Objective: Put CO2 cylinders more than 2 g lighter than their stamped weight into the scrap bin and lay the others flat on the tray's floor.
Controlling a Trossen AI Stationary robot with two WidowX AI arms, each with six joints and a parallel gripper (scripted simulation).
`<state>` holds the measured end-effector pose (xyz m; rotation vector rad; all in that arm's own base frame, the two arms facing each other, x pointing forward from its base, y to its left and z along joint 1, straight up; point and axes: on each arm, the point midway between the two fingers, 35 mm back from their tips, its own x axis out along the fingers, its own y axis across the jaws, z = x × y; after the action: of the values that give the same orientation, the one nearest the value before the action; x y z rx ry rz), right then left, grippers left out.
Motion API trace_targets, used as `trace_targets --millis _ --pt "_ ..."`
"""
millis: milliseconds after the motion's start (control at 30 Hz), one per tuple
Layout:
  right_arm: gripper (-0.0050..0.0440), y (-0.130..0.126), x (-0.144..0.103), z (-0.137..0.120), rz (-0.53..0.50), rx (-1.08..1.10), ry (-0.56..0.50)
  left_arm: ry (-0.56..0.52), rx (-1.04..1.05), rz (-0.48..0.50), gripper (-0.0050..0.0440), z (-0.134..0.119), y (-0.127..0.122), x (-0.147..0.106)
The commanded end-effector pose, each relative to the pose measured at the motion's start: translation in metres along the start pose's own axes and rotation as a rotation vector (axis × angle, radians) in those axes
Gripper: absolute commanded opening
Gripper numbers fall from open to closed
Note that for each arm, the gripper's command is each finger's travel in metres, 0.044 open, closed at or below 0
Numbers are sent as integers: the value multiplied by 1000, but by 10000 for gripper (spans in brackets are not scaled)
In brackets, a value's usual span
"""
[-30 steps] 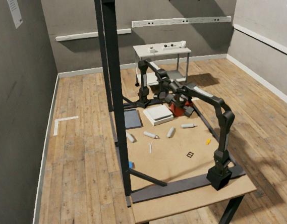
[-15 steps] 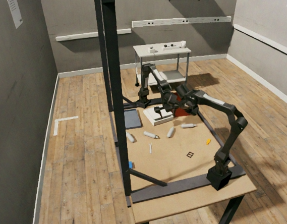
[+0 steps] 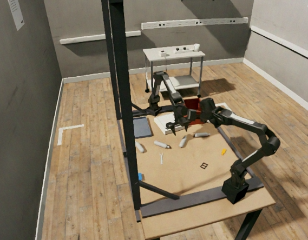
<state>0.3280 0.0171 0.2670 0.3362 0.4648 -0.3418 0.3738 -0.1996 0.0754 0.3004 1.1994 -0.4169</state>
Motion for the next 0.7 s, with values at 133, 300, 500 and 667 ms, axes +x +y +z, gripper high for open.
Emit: trace_targets --millis 133,300,500,667 --pt "440 -5 -13 13 148 -136 -174 -32 -17 -3 440 10 -1 -5" --pt "440 -7 -19 22 223 -213 -277 -33 -15 -3 440 10 -1 -5" --pt "440 -8 -26 33 281 -266 -371 -33 -15 -3 440 10 -1 -5" --pt "440 -6 -37 51 340 -308 -508 -36 -14 -2 440 9 0 -8"
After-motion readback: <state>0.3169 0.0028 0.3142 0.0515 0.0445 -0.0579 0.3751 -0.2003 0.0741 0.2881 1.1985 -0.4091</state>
